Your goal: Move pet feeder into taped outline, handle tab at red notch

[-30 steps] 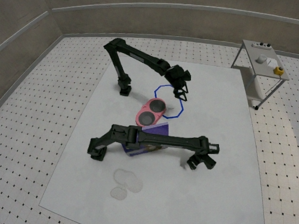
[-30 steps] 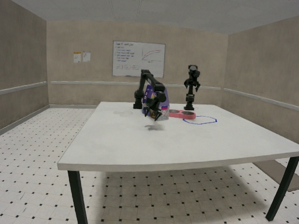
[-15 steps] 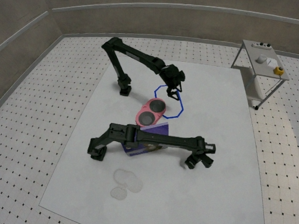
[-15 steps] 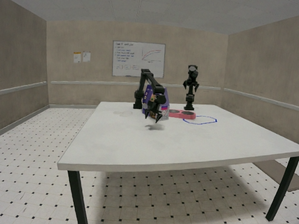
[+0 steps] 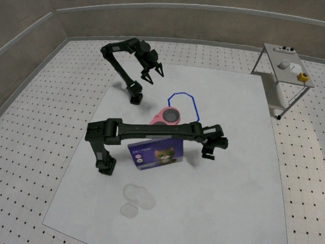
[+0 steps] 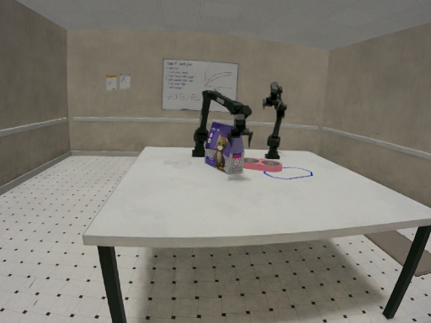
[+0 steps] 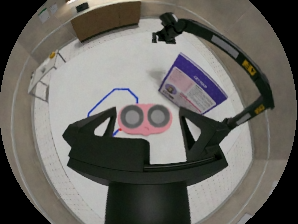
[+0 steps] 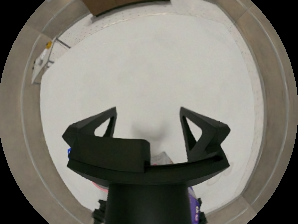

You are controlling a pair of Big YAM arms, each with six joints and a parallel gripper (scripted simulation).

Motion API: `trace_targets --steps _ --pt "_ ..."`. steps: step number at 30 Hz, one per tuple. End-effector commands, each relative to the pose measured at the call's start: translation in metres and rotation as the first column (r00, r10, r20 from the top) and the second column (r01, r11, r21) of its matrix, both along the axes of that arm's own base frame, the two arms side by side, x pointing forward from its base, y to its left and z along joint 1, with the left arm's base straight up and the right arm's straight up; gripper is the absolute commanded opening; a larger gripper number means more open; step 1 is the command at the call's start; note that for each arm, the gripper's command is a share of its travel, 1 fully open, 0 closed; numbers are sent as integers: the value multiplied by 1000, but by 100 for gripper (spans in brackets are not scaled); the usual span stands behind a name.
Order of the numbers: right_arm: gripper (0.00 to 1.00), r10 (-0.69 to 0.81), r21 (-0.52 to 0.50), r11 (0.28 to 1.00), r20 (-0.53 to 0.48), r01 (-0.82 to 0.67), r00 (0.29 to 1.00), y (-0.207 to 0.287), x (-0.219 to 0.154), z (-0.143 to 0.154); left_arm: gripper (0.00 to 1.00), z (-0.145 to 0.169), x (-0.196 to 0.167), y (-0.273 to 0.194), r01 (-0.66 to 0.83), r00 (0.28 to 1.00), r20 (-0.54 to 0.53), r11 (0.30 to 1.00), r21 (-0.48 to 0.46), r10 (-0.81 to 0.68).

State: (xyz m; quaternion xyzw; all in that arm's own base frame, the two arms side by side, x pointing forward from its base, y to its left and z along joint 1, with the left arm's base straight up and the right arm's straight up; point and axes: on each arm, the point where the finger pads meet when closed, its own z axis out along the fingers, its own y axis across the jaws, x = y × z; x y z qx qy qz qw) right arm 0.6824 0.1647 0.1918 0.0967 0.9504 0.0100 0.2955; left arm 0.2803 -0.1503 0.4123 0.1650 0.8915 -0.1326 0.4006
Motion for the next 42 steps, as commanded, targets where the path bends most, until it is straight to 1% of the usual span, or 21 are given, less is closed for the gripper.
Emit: trace_targets --steps 1,7,9,10,11,14,15,17,20,24,26,29,30,32,33,34,36,37,38,41,42 --pt "100 215 -47 977 204 -210 955 31 -12 81 100 -3 -53 12 95 995 15 993 64 -96" --pt "100 469 -173 882 417 -439 778 72 -63 166 100 -13 -113 37 174 983 35 980 95 -178" --pt "100 469 -173 882 417 -439 778 72 -63 166 100 -13 -113 37 174 983 35 980 95 -178" --pt "100 503 -207 863 447 -461 740 72 -70 180 100 -5 -120 41 182 981 53 979 92 -187" --pt "100 553 -244 830 477 -501 683 86 -85 196 100 -17 -126 43 191 980 39 976 102 -196" --pt "100 669 -355 732 536 -581 516 112 -124 237 100 -21 -139 50 207 976 43 973 106 -212" --pt "100 663 -335 729 564 -597 492 119 -137 245 100 -22 -141 51 210 976 43 972 106 -215" --pt "100 619 -248 743 609 -622 496 128 -157 246 100 -9 -146 54 204 975 68 975 87 -210" --pt "100 550 -85 731 660 -677 512 145 -199 227 100 -10 -147 54 199 977 60 977 79 -204" --pt "100 503 70 666 693 -742 517 160 -260 200 100 -11 -144 52 200 977 52 976 82 -205" --pt "100 503 70 666 693 -742 517 160 -260 200 100 -11 -144 52 200 977 52 976 82 -205" --pt "100 592 -2 599 675 -801 441 198 -283 174 100 -12 -145 52 200 977 52 976 82 -205" --pt "100 575 -27 579 722 -815 384 219 -290 212 100 -12 -145 52 200 977 52 976 82 -205" --pt "100 579 25 549 709 -836 402 254 -315 206 100 -12 -145 52 200 977 51 976 82 -205" --pt "100 609 4 533 693 -846 387 267 -327 199 100 -12 -145 52 200 977 51 976 82 -205" --pt "100 649 -33 506 673 -862 355 280 -338 188 100 -12 -145 52 200 977 51 976 82 -205" --pt "100 739 -64 449 586 -891 331 305 -360 132 100 -12 -145 52 200 977 51 976 82 -205" --pt "100 770 -107 422 566 -900 294 319 -361 130 100 -12 -145 52 200 977 51 976 82 -205" --pt "100 801 -108 403 521 -909 294 325 -364 108 100 -12 -145 52 200 977 51 976 82 -205" --pt "100 843 -35 424 379 -905 380 317 -372 36 100 -12 -145 52 200 977 51 976 82 -205" --pt "100 843 -35 424 379 -905 380 317 -372 36 100 -12 -145 52 200 977 51 976 82 -205"
